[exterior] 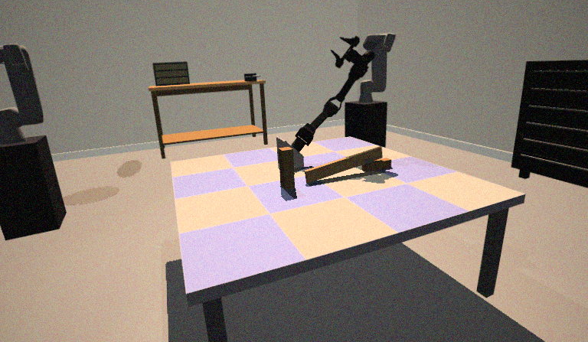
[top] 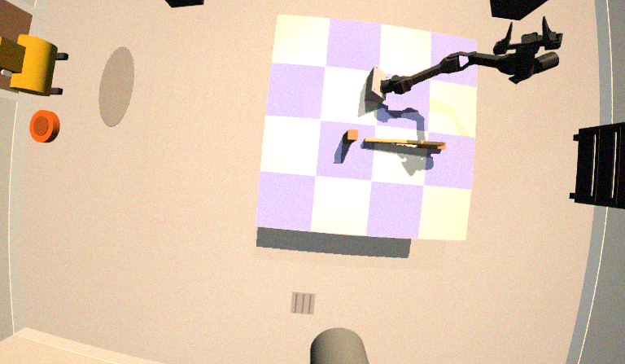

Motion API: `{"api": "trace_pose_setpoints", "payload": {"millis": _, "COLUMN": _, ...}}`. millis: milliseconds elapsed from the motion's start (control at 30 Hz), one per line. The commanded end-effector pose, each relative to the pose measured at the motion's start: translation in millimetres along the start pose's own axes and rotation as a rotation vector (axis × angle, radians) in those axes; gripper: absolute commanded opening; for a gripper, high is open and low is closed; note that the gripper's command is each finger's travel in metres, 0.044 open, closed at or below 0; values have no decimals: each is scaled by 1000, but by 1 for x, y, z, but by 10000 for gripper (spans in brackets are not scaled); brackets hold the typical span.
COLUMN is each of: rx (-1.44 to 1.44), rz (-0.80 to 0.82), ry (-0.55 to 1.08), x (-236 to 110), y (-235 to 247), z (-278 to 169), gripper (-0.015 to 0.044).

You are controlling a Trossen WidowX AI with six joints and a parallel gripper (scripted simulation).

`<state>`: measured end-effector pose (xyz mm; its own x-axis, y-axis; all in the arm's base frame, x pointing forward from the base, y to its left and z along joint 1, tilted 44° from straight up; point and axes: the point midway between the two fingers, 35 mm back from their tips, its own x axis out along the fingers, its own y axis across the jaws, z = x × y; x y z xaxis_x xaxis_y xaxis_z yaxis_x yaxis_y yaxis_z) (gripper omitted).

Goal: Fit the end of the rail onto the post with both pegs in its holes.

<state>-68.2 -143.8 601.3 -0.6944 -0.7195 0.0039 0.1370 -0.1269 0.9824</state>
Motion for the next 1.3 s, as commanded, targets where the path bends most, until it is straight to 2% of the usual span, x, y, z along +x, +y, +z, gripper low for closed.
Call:
{"api": "trace_pose_setpoints", "payload": {"millis": 0, "rx": -15, "rz": 4, "ry": 6, "x": 0, "y": 0, "z": -3, "gripper": 426}}
{"api": "trace_pose_setpoints", "payload": {"millis": 67, "rx": -137, "rz": 41, "ry": 52, "x": -1, "y": 3, "z": -25, "gripper": 440}}
{"api": "trace_pose_setpoints", "payload": {"millis": 367, "rx": -945, "rz": 334, "ry": 357, "x": -24, "y": -11, "z": -178, "gripper": 440}}
{"api": "trace_pose_setpoints", "payload": {"millis": 700, "rx": -1736, "rz": 787, "ry": 699, "x": -81, "y": -93, "z": -321, "gripper": 440}}
{"api": "trace_pose_setpoints", "payload": {"millis": 967, "rx": -2212, "rz": 1306, "ry": 1009, "x": -142, "y": -195, "z": -390, "gripper": 440}}
{"api": "trace_pose_setpoints", "payload": {"millis": 1133, "rx": -2369, "rz": 1732, "ry": 1234, "x": -183, "y": -267, "z": -406, "gripper": 440}}
{"api": "trace_pose_setpoints", "payload": {"millis": 1267, "rx": -2364, "rz": 2123, "ry": 1426, "x": -214, "y": -323, "z": -404, "gripper": 440}}
